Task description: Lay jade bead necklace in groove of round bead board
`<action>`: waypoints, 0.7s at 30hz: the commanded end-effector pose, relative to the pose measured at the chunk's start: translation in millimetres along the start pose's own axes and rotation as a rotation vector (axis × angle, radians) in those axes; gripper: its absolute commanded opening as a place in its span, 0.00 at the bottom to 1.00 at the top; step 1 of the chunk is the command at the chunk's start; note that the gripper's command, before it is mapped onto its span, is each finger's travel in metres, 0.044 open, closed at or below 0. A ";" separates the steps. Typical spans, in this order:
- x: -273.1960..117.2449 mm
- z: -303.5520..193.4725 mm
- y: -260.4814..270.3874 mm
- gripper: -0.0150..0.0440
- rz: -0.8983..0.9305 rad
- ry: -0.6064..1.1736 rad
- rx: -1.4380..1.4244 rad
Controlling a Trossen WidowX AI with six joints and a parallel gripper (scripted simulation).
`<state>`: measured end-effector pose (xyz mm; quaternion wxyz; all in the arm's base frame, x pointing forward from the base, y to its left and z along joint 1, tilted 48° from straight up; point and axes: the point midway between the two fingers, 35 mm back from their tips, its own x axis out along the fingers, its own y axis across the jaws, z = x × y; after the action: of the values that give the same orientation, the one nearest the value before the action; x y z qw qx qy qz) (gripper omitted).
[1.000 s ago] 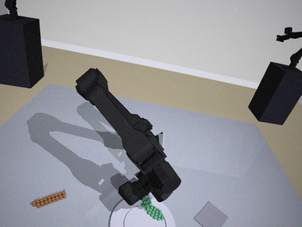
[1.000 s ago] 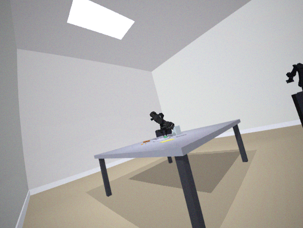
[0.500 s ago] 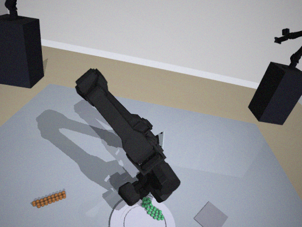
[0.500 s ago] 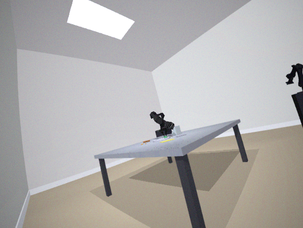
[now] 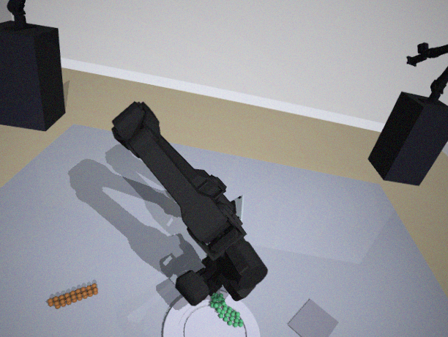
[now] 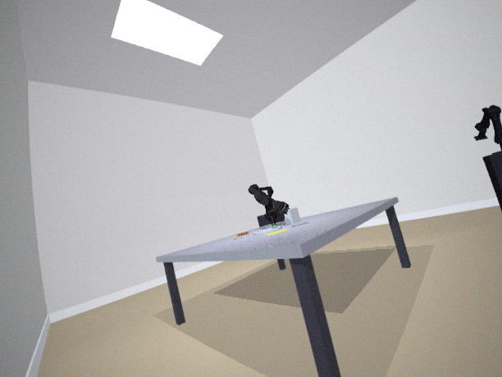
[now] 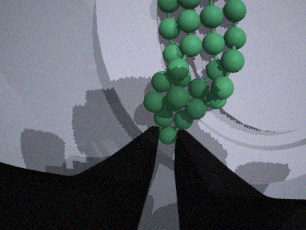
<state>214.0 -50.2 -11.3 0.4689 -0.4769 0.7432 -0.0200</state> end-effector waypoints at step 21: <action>-6.2 1.2 -4.0 0.25 -0.004 0.001 -0.006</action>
<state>213.7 -47.3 -7.6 0.4643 -0.4808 0.7436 -0.0188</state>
